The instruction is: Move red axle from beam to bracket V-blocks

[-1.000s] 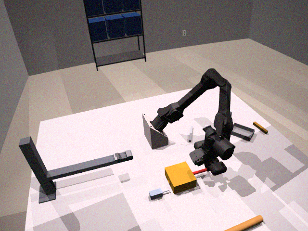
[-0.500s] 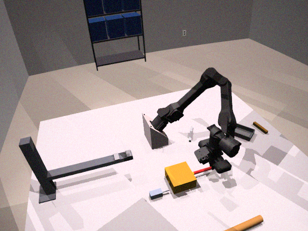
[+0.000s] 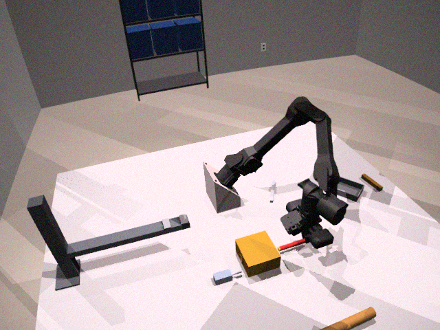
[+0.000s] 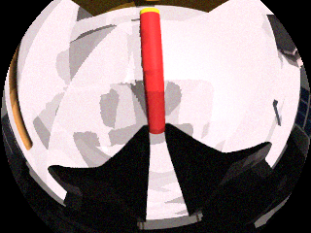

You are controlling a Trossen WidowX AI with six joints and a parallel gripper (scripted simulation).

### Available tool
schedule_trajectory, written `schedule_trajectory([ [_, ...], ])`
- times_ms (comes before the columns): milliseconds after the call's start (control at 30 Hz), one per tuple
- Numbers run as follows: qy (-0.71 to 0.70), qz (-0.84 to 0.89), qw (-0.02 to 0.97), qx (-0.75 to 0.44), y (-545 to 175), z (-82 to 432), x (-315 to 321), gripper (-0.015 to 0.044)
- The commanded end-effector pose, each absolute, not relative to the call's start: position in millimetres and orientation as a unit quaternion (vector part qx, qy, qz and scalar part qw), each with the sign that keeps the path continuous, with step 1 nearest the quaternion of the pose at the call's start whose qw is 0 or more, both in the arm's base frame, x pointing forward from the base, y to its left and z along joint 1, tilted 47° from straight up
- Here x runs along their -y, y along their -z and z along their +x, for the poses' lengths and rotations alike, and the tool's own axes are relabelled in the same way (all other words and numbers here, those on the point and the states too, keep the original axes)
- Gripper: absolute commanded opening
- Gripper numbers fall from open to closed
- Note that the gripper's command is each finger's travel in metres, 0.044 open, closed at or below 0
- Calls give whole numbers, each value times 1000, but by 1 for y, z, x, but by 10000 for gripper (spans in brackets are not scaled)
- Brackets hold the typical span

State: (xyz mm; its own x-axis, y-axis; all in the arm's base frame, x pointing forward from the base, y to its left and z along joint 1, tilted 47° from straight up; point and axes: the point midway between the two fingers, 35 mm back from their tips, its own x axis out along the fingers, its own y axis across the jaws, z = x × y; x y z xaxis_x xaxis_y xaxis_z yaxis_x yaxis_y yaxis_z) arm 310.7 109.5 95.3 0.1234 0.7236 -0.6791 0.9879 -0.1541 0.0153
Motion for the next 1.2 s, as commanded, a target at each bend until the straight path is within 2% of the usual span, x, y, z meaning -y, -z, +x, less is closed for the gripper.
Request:
schedule_trajectory([
  [0,274,708,239,-605,-92,311,-113,0],
  [100,274,708,239,-605,-92,312,-113,0],
  [667,275,708,240,-604,-102,310,-103,440],
  [1167,275,708,240,-604,-120,307,-83,440],
])
